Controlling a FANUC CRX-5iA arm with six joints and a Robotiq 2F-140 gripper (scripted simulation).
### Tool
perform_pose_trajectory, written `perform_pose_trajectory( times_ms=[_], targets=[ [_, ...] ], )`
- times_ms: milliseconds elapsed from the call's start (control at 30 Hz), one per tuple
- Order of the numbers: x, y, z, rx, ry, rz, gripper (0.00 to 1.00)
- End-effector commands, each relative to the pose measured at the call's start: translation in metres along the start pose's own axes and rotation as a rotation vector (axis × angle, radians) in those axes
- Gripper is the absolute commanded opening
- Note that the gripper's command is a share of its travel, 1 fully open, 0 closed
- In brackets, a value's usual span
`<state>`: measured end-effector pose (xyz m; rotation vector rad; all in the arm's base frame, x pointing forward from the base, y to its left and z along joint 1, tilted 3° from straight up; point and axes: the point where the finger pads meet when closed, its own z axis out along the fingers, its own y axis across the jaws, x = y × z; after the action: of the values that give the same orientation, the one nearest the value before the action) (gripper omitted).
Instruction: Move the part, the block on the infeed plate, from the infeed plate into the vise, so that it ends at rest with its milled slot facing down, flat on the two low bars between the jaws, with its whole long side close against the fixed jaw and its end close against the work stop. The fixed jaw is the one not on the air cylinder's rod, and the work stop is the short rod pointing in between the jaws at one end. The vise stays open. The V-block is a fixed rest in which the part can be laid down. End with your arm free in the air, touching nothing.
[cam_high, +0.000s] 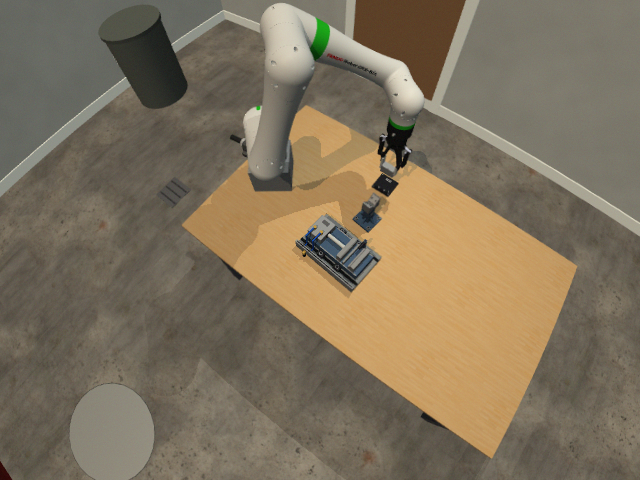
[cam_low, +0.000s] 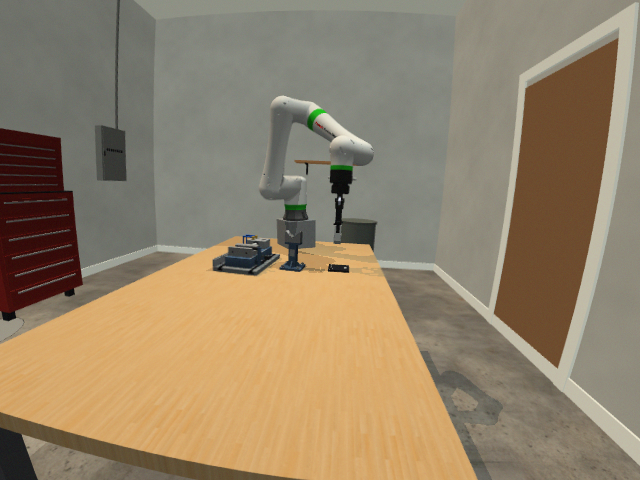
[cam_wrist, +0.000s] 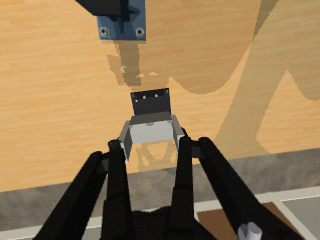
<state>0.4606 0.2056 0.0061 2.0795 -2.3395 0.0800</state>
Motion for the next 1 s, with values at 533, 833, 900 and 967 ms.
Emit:
perform_pose_trajectory(
  times_ms=[533, 833, 900, 967],
  targets=[
    [0.000, 0.000, -0.070, 0.000, 0.000, 0.000, 0.00],
    [0.000, 0.000, -0.090, 0.000, 0.000, 0.000, 0.00],
    [0.000, 0.000, -0.092, 0.000, 0.000, 0.000, 0.00],
    [0.000, 0.000, -0.093, 0.000, 0.000, 0.000, 0.00]
  ],
)
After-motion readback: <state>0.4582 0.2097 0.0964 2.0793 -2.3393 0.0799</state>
